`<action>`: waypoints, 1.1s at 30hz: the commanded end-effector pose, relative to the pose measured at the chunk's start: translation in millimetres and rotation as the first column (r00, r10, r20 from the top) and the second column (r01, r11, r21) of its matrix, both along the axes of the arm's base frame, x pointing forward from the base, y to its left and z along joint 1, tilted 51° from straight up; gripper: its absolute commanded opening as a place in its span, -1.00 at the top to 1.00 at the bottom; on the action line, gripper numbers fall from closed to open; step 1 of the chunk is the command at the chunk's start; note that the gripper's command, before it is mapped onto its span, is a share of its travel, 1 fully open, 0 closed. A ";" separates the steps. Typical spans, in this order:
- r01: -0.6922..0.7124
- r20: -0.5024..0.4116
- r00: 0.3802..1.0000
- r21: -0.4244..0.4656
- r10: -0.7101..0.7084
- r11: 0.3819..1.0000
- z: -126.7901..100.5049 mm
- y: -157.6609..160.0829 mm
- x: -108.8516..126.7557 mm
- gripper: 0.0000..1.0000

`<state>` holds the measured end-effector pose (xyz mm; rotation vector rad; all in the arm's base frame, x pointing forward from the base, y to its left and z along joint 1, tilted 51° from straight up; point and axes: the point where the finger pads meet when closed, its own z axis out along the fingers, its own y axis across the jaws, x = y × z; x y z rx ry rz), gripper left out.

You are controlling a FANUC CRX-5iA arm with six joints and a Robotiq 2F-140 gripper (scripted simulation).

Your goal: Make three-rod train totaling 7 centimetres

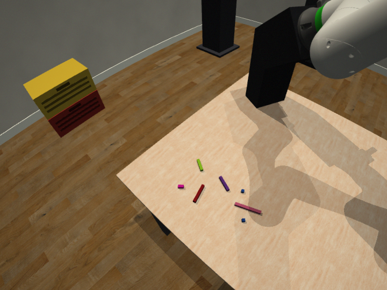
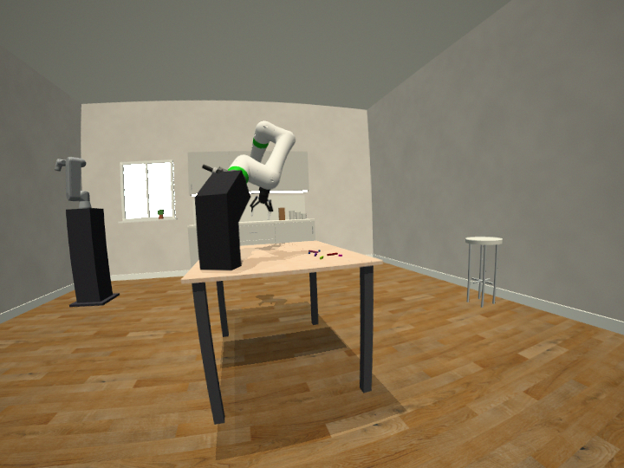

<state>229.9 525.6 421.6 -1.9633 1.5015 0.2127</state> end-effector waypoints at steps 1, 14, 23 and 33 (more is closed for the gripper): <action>0.000 0.000 1.000 0.000 0.000 1.000 0.3 0.0 -0.1 -1.00; 0.000 0.000 1.000 0.000 0.000 1.000 0.3 0.0 -0.1 -1.00; -0.006 0.010 1.000 -0.010 0.006 1.000 -1.4 -2.6 5.0 -1.00; -0.070 0.105 0.991 -0.140 0.085 0.988 -19.7 -36.2 61.3 -1.00</action>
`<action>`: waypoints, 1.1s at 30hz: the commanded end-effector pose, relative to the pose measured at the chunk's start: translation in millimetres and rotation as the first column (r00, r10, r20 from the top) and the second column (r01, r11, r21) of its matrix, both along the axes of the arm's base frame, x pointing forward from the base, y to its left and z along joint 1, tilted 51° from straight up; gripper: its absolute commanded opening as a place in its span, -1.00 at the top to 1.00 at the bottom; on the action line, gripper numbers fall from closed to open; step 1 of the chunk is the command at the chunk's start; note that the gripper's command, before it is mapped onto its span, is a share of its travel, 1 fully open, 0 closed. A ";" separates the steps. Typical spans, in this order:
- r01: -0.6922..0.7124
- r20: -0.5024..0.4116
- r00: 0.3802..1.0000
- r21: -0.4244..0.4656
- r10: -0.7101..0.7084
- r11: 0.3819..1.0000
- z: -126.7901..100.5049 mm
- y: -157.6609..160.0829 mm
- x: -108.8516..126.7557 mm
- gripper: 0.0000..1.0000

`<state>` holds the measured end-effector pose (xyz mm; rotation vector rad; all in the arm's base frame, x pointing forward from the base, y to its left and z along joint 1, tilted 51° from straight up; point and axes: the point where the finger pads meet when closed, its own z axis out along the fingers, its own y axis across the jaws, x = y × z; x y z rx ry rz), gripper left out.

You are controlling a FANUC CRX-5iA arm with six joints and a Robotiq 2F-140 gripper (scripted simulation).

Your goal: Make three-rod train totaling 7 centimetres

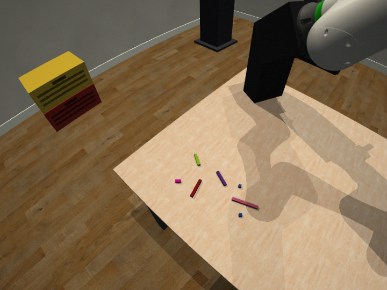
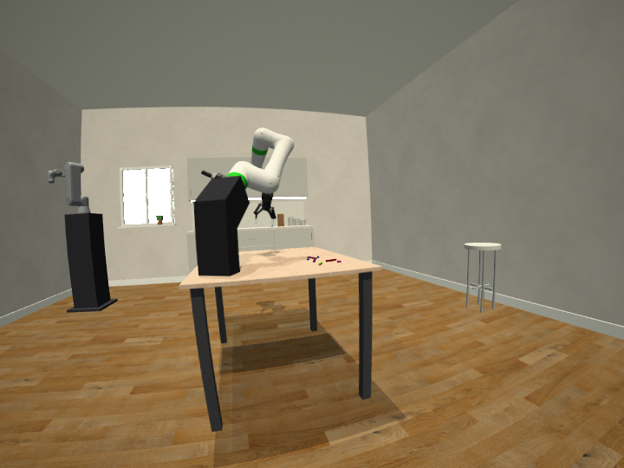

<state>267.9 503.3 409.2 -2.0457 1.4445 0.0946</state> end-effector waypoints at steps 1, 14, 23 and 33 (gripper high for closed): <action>-0.036 0.035 0.999 -0.054 0.038 0.998 -7.3 -14.0 23.2 -1.00; -0.156 0.116 0.974 -0.272 0.193 0.950 -35.8 -82.5 103.2 -1.00; -0.220 0.117 0.953 -0.373 0.281 0.901 -49.2 -121.8 136.7 -1.00; -0.313 0.082 0.913 -0.487 0.400 0.815 -66.2 -178.3 174.2 -1.00</action>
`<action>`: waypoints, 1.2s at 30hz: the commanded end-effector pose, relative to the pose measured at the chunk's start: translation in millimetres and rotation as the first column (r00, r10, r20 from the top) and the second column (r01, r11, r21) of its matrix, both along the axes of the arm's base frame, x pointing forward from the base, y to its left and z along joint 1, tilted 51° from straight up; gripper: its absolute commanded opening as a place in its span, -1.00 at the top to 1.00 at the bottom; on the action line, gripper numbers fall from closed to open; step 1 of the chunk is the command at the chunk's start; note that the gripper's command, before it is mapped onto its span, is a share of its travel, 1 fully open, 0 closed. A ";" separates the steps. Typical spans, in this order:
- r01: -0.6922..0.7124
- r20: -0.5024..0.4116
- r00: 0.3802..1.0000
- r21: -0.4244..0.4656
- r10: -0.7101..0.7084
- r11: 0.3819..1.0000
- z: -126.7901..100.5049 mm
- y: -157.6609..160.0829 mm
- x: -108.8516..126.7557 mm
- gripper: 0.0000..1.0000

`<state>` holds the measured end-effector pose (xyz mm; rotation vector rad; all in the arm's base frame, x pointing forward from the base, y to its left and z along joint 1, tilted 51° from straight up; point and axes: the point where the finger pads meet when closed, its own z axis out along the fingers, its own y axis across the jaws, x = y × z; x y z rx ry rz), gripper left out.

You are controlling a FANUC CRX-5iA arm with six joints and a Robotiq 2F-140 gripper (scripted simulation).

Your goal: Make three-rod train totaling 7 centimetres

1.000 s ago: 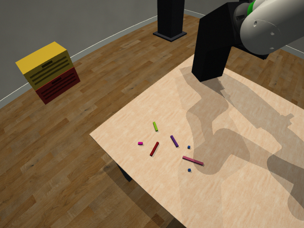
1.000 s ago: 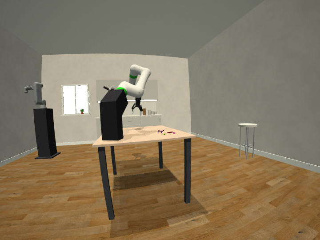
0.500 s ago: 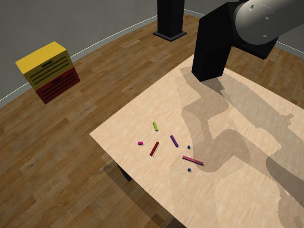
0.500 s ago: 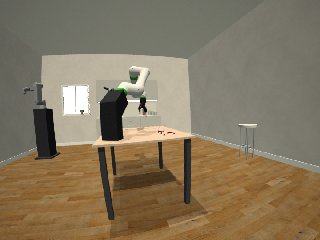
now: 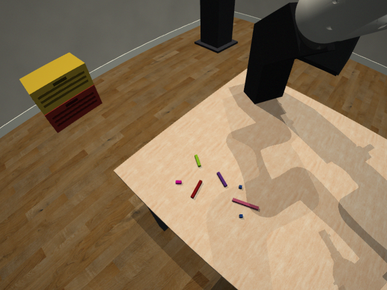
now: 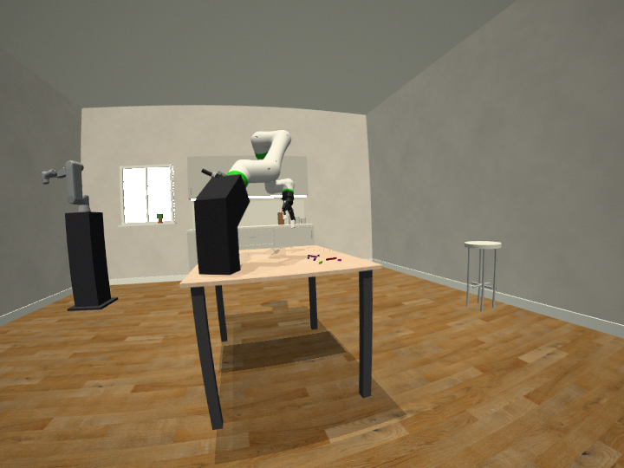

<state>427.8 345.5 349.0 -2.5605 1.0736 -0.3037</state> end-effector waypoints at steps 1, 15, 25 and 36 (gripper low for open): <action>-0.050 -0.008 0.999 -0.046 0.050 0.998 -6.0 -20.5 14.3 -1.00; -0.231 -0.060 0.973 -0.198 0.223 0.953 -28.9 -108.9 53.8 -1.00; -0.384 -0.140 0.923 -0.267 0.358 0.884 -45.2 -181.0 71.9 -1.00; -0.531 -0.227 0.846 -0.284 0.482 0.798 -59.4 -250.4 78.9 -1.00</action>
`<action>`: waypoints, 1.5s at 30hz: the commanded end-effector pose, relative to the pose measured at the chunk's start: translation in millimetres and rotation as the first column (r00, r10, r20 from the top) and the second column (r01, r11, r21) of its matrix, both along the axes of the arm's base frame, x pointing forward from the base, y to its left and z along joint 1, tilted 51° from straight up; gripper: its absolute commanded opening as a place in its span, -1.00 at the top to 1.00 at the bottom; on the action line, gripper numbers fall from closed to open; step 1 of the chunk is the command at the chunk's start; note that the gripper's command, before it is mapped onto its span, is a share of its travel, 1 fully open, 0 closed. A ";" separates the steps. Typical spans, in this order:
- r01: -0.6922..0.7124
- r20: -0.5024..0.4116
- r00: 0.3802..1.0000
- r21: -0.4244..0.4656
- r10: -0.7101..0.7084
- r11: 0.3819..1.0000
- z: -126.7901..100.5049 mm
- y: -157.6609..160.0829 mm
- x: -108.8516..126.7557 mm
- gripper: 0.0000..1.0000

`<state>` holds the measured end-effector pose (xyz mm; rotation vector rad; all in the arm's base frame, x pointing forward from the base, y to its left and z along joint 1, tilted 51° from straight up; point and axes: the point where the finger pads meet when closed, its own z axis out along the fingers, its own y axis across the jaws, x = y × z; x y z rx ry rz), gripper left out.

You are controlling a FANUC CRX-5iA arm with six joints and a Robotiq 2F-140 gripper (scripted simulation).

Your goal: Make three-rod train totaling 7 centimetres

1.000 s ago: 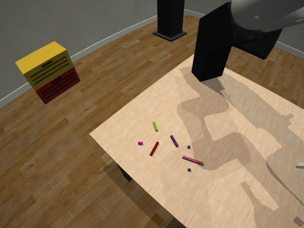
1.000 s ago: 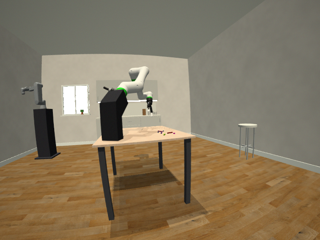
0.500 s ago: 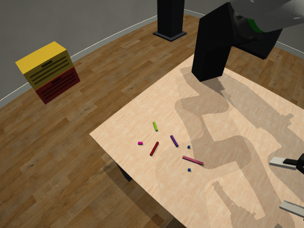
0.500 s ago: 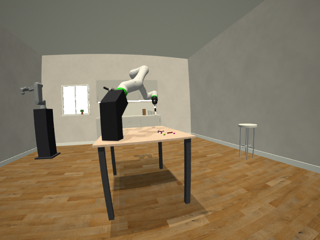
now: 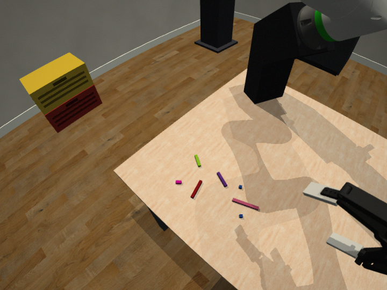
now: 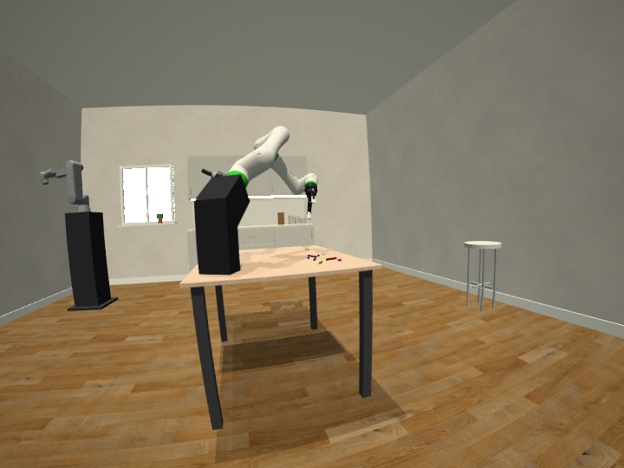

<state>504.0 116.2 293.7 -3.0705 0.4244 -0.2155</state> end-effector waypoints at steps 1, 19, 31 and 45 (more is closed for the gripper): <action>-0.099 -0.054 0.994 -0.019 0.098 0.995 -8.1 -41.4 2.9 -1.00; -0.278 -0.145 0.944 0.128 0.295 0.952 -80.9 -90.2 -10.1 -1.00; -0.212 -0.113 0.955 0.382 0.273 0.899 -172.8 -40.5 -26.9 -1.00; -0.012 -0.064 0.996 0.638 0.068 0.770 -258.2 13.1 -39.6 -1.00</action>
